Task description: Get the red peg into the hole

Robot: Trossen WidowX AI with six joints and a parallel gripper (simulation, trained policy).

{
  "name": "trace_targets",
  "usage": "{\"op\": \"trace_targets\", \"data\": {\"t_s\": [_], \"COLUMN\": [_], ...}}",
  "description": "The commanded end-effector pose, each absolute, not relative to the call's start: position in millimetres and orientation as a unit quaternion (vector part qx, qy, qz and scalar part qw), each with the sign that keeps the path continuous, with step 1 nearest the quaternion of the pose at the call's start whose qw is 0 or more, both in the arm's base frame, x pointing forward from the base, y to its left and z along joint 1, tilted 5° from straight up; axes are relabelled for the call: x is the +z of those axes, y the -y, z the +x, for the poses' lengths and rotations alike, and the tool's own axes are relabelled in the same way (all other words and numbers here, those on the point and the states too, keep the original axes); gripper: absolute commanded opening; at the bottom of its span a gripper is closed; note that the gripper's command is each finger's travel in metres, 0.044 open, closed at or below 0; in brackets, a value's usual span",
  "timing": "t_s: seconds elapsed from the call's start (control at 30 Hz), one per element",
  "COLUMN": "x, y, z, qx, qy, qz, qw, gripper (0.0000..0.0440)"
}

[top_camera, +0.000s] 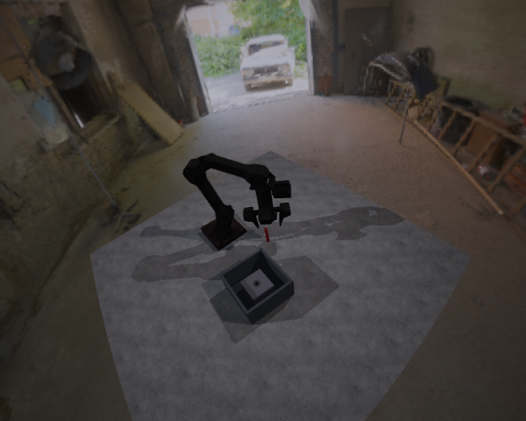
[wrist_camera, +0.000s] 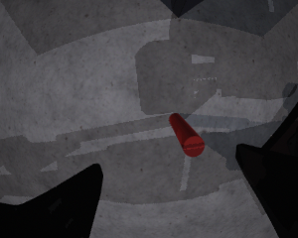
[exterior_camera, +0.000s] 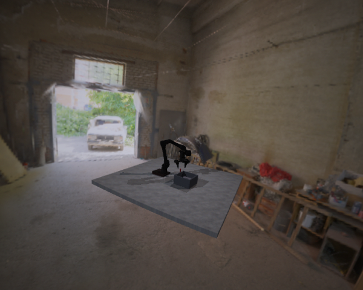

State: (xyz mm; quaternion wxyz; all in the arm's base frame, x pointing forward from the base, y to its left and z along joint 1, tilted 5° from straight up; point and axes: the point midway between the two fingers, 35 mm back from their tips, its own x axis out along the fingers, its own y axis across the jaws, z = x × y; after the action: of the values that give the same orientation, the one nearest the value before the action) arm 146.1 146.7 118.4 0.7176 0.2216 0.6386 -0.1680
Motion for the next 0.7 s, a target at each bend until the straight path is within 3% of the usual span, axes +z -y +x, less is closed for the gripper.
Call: {"op": "trace_targets", "data": {"t_s": [0.0, 0.33, 0.67], "x": [103.4, 61.6, 38.1], "y": [-145.7, -144.6, -138.9], "z": [149.0, 157.8, 158.0], "qx": [-0.188, -0.210, -0.242], "qy": [-0.635, -0.619, -0.626], "qz": [0.231, 0.240, 0.229], "qw": [0.713, 0.717, 0.705], "gripper": [0.0440, 0.0419, 0.0163]}}
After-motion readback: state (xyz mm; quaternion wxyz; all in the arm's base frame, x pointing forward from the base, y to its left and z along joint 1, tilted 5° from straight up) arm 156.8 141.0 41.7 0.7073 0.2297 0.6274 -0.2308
